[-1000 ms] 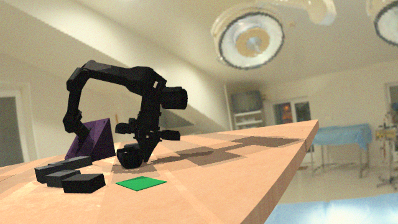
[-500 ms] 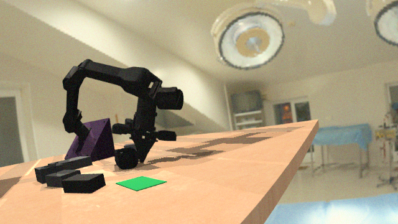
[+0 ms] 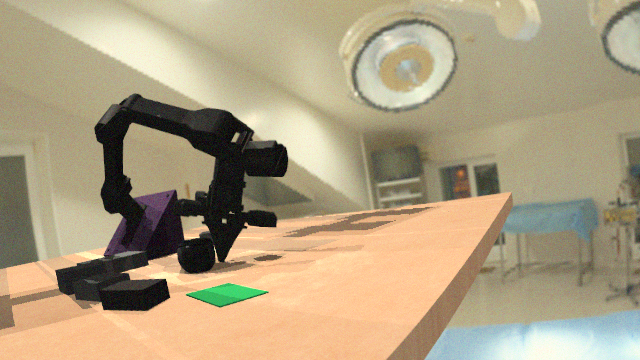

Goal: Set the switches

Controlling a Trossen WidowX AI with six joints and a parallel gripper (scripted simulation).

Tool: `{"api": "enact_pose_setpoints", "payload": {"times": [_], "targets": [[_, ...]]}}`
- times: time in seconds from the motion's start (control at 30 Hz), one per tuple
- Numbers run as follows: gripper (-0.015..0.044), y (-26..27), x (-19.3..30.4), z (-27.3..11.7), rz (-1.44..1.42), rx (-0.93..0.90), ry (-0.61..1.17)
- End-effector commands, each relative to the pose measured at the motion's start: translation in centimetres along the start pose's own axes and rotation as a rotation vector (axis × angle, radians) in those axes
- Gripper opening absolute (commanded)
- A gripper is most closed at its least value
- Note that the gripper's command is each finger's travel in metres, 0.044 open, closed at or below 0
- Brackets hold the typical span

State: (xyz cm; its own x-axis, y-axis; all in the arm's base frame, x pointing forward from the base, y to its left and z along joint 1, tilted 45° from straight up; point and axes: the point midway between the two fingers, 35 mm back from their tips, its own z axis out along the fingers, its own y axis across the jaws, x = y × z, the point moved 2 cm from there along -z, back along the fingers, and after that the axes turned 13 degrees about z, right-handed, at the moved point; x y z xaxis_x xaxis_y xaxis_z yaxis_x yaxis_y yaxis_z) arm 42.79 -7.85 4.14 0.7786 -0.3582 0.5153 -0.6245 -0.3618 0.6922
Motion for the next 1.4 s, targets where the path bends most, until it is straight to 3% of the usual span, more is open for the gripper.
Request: {"api": "enact_pose_setpoints", "payload": {"times": [0.0,0.23,0.67,0.8,1.37], "targets": [[0.0,0.9,0.0,0.5,-0.002,-0.012,-0.007],[0.0,1.4,-0.2,0.6,-0.003,-0.012,-0.007],[0.0,-4.3,1.7,-6.5,0.098,0.045,0.017],[0.0,-4.5,1.7,-6.9,0.103,0.047,0.018],[0.0,2.7,1.4,-5.8,0.192,0.208,-0.101]]}}
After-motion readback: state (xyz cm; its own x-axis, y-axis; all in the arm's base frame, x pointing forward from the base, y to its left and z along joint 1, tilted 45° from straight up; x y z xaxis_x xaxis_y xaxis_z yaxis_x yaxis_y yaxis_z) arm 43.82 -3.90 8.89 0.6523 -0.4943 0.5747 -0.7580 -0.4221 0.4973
